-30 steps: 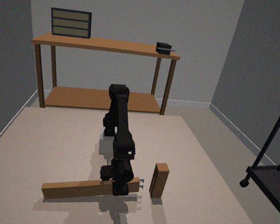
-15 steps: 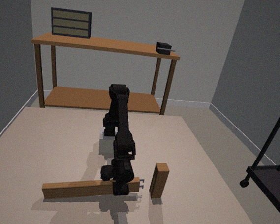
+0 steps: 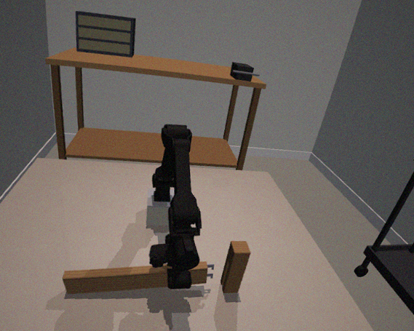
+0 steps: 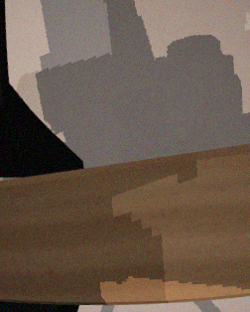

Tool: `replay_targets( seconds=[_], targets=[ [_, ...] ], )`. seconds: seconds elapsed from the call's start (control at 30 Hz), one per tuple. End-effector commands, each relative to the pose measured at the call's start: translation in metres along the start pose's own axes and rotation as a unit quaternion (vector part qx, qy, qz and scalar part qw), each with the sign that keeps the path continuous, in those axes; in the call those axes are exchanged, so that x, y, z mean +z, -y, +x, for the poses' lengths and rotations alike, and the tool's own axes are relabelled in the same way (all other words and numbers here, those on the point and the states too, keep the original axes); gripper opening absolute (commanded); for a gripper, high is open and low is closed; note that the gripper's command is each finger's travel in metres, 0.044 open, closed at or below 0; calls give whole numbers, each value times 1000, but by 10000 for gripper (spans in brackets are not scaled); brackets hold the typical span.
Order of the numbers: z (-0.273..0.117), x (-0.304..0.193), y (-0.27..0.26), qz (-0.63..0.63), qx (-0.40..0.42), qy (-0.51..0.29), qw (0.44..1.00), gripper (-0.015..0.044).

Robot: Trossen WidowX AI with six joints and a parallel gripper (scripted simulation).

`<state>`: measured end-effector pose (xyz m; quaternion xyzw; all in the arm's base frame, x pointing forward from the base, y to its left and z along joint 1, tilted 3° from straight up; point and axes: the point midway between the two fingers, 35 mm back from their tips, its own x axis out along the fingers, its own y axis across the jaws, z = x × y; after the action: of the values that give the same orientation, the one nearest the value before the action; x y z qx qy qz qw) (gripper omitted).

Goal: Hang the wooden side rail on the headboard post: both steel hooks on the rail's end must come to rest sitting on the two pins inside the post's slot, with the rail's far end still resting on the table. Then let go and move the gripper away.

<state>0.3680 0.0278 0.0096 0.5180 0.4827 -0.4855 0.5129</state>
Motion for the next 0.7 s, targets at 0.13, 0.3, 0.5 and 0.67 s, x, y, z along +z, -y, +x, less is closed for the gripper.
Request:
replay_targets(
  seconds=[0.13, 0.3, 0.5, 0.67],
  targets=[
    [-2, -1, -2, 1, 4, -1, 1000, 0],
    [-1, -2, -2, 1, 4, -1, 1000, 0],
    [0, -3, -1, 1, 4, -1, 1000, 0],
    [0, -3, -1, 1, 4, -1, 1000, 0]
  ],
)
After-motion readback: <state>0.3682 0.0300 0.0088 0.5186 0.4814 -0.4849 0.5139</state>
